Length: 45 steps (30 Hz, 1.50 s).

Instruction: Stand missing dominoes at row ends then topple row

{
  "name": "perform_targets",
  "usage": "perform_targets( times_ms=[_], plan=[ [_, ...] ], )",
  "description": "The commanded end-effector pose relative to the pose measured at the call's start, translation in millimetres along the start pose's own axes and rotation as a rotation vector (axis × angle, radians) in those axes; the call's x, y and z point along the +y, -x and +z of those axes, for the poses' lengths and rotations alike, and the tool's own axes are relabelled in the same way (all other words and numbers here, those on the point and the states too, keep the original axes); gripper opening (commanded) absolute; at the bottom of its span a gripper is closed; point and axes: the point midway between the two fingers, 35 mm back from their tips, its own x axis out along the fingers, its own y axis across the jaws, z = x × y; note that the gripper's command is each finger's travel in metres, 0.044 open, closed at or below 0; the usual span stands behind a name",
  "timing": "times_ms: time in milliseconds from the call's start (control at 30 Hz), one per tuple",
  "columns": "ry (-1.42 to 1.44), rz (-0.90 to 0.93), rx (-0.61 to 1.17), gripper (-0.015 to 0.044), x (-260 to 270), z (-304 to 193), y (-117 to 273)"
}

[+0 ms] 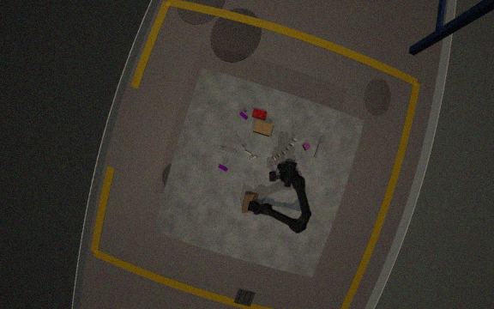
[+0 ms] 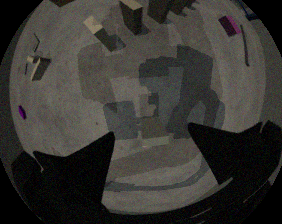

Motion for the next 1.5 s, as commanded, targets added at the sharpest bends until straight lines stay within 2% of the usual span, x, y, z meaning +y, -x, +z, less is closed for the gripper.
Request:
perform_targets(
  times_ms=[0, 67, 500, 833, 1100, 1333, 1467],
  plan=[
    [0.004, -0.004, 0.0, 0.044, 0, 0, -6],
    [0.003, -0.004, 0.0, 0.044, 0, 0, -7],
    [0.003, -0.004, 0.0, 0.0107, 0, 0, -7],
    [0.005, -0.004, -0.002, 0.0107, 0, 0, -4],
    [0.081, 0.0, -0.088, 0.0107, 2, -2, 106],
    [0.07, 0.0, -0.089, 0.0107, 2, -2, 108],
    [-0.203, 0.018, -0.08, 0.0107, 19, 24, 112]
  ],
)
